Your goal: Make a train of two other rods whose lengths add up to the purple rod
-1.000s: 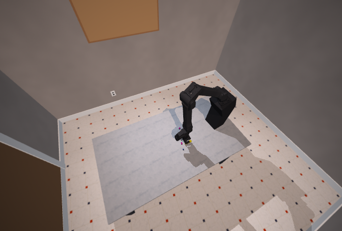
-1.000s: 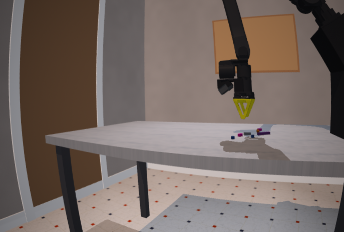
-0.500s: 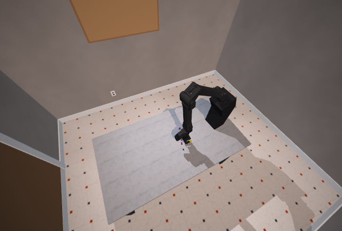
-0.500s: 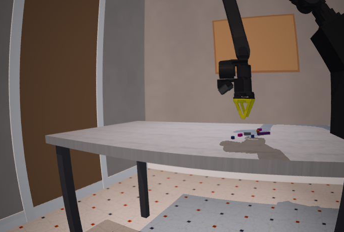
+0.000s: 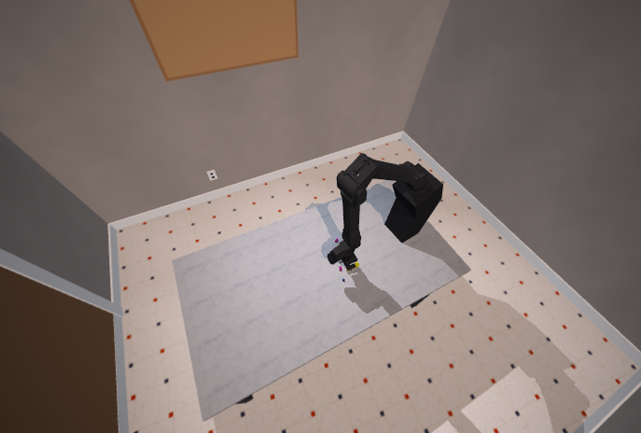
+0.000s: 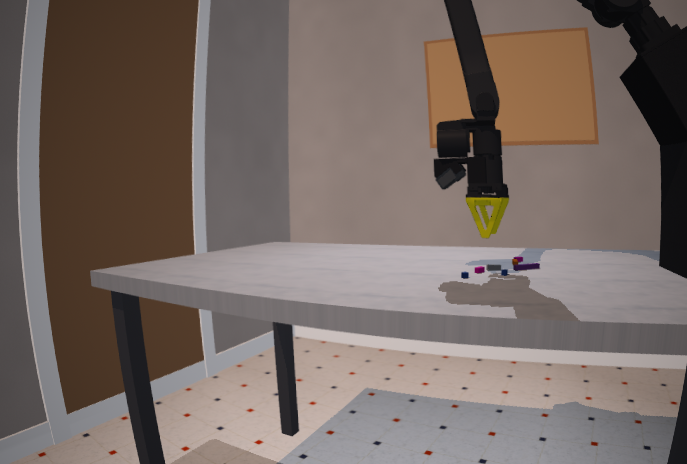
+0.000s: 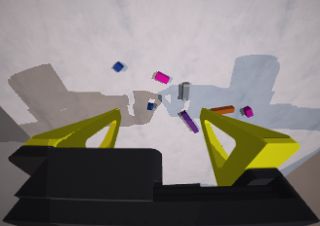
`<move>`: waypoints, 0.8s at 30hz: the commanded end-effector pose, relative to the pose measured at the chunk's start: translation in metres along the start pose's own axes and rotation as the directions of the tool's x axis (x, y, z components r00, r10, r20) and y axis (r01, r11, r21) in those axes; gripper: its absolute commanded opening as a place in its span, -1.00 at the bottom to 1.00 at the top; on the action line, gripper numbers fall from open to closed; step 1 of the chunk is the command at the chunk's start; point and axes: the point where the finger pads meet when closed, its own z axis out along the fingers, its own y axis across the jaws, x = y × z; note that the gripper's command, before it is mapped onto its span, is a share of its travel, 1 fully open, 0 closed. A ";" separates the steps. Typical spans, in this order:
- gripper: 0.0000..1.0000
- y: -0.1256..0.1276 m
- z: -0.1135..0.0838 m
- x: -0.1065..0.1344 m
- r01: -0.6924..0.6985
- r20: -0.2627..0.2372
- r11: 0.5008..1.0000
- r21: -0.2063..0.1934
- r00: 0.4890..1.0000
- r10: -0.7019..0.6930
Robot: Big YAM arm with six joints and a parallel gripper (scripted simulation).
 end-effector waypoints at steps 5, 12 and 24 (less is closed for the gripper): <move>1.00 -0.001 0.003 0.007 0.014 -0.013 1.000 0.002 1.000 -0.014; 1.00 -0.006 0.003 0.008 0.007 -0.007 1.000 0.004 1.000 -0.007; 1.00 -0.083 -0.004 0.098 0.001 -0.023 1.000 0.003 1.000 -0.001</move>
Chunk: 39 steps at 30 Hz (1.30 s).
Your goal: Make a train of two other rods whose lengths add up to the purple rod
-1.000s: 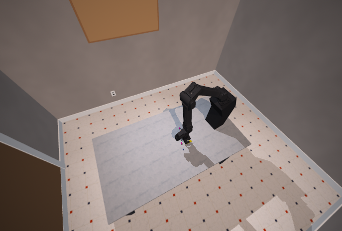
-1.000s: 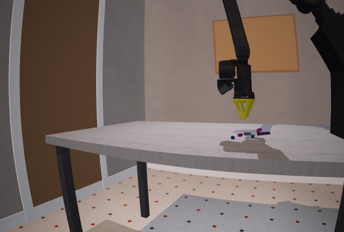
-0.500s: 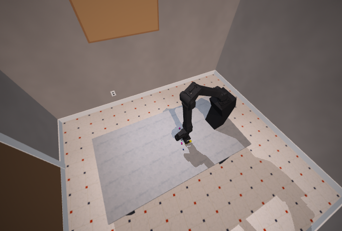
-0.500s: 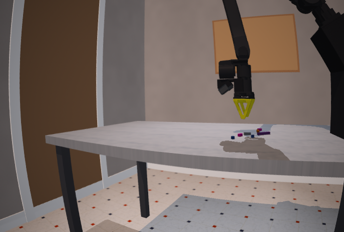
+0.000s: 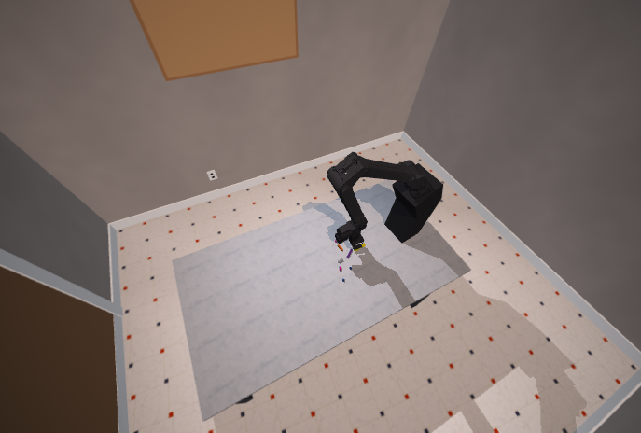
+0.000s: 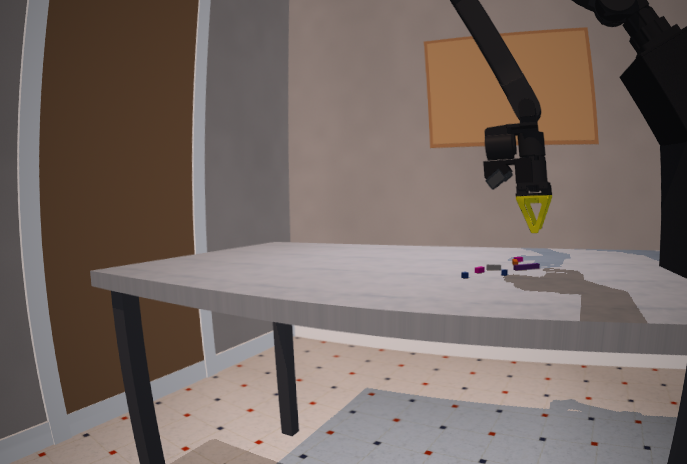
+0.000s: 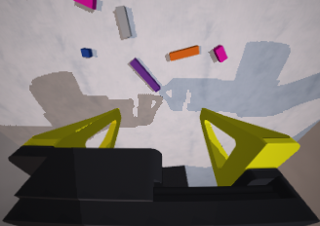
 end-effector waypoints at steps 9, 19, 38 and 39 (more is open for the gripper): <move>1.00 -0.003 0.003 0.002 0.054 0.017 0.999 -0.005 0.998 -0.054; 1.00 0.002 0.002 -0.006 0.063 0.032 0.998 -0.008 0.997 -0.063; 1.00 0.002 0.002 -0.006 0.063 0.032 0.998 -0.008 0.998 -0.063; 1.00 0.002 0.002 -0.006 0.063 0.032 0.998 -0.008 0.998 -0.063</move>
